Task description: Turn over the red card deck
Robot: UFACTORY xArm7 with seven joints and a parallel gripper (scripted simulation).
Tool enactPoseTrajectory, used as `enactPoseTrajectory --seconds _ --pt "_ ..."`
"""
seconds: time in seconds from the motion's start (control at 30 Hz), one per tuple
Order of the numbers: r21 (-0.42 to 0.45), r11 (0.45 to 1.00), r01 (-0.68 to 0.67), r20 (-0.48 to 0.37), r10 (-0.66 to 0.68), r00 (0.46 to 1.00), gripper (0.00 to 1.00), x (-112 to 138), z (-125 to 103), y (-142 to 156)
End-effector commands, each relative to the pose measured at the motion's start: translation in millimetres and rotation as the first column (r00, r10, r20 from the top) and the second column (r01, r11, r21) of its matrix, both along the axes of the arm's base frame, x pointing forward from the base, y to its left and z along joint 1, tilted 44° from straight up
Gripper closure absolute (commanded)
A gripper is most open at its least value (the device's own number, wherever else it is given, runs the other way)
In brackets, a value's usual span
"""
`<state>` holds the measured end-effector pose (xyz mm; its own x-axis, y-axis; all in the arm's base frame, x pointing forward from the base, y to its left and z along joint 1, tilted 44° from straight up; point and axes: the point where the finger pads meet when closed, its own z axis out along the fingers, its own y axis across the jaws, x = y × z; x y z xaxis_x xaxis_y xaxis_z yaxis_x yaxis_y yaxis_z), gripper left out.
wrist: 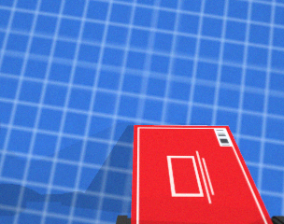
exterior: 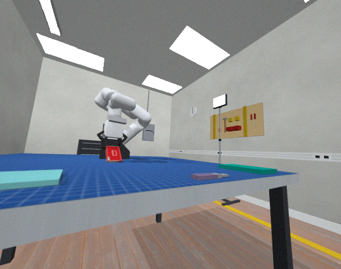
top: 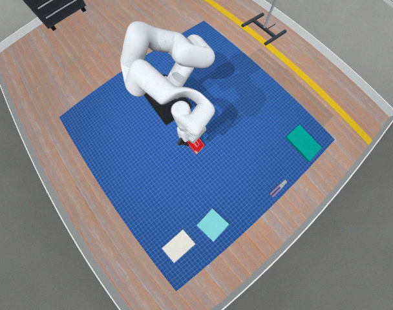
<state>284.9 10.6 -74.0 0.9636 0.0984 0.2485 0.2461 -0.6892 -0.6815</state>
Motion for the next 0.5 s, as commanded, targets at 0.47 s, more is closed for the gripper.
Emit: enactPoseTrajectory --seconds 0.47 --pt "-0.013 0.999 -0.030 -0.030 0.030 0.999 0.16 -14.9 -14.4 7.9"
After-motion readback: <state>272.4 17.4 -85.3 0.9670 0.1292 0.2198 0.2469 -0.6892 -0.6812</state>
